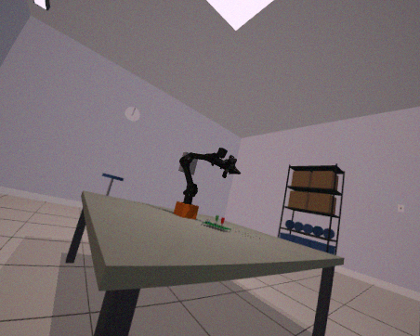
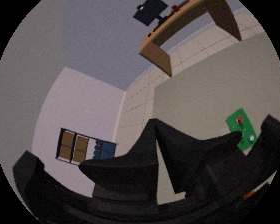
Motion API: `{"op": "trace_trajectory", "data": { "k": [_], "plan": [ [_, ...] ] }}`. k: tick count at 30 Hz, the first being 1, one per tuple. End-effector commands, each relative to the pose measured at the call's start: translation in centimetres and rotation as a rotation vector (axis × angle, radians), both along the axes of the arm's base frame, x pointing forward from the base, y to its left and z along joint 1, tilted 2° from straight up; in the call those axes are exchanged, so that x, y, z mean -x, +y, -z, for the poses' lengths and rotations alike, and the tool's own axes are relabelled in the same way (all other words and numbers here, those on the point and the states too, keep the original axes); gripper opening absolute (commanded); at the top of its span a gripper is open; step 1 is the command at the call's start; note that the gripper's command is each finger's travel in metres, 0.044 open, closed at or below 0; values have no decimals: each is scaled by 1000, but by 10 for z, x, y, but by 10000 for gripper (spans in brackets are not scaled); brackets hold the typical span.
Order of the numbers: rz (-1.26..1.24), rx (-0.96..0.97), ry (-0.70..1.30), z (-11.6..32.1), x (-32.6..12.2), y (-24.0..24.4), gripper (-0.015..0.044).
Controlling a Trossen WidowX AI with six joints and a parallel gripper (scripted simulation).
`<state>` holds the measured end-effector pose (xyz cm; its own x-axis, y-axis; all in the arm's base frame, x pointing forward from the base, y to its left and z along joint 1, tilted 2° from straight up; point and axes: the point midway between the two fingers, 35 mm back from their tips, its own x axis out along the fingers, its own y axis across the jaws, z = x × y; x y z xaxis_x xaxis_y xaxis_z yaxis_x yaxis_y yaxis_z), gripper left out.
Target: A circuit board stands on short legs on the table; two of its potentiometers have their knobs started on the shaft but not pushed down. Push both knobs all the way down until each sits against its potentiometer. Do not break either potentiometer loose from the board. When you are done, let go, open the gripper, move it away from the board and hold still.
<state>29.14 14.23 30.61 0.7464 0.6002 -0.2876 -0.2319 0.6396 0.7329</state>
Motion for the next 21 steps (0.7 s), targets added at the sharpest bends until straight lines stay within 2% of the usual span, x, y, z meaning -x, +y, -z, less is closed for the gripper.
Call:
{"op": "trace_trajectory", "data": {
  "k": [1,21],
  "plan": [
    [64,-32,118,16,-11,-5,0],
    [452,-182,665,99,-45,-36,0]
  ]
}}
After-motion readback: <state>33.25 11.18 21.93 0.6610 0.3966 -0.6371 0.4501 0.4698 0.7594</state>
